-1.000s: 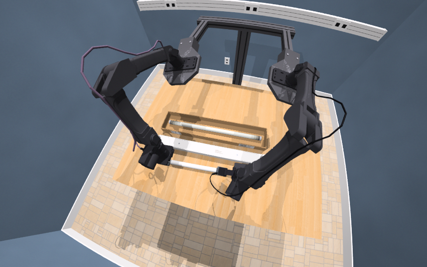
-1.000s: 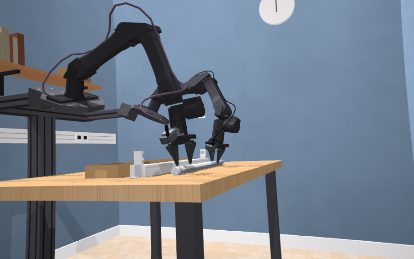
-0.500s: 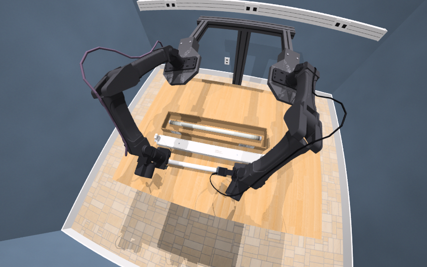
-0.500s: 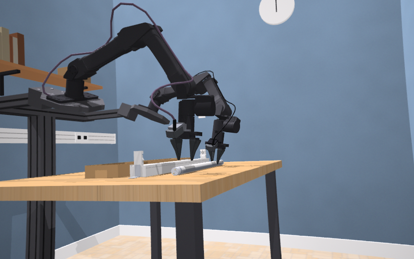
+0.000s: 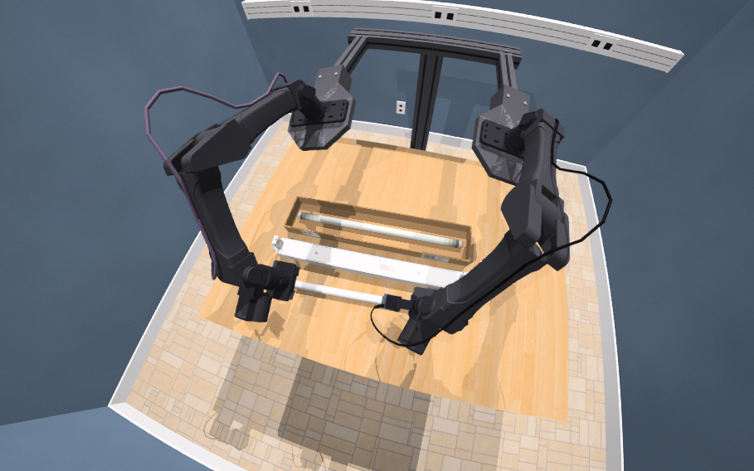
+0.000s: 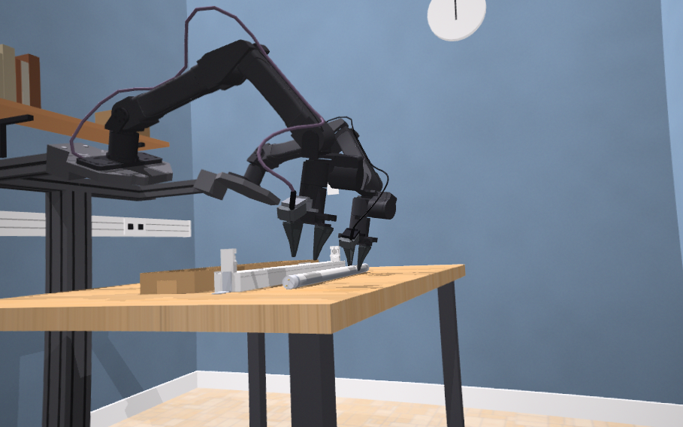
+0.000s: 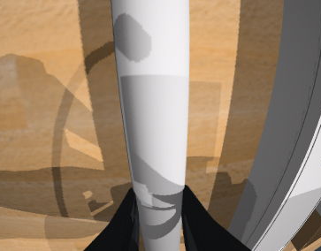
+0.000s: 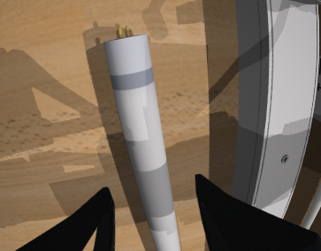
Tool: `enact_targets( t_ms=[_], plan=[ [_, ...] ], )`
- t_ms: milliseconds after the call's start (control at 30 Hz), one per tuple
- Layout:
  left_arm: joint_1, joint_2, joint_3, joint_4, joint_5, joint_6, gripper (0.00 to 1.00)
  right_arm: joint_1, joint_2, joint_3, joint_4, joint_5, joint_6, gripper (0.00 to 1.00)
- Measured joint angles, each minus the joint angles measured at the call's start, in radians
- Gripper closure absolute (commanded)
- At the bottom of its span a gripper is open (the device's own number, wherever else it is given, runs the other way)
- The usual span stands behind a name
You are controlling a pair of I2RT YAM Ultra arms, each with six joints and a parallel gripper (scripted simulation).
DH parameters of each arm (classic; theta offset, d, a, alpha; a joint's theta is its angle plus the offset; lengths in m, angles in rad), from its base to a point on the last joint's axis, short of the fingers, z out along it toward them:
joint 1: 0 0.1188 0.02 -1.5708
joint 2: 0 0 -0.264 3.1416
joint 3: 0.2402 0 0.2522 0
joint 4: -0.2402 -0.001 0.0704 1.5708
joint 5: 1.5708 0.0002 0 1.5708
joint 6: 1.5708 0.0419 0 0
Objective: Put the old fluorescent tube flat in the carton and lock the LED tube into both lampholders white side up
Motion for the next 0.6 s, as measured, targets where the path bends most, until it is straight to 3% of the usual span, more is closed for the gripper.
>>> enact_targets(
  t_ms=[600],
  plan=[
    [0.000, 0.000, 0.000, 0.000, 0.000, 0.000, 0.89, -0.009, 0.050, 0.013, 0.031, 0.001, -0.012, 0.51]
  ],
)
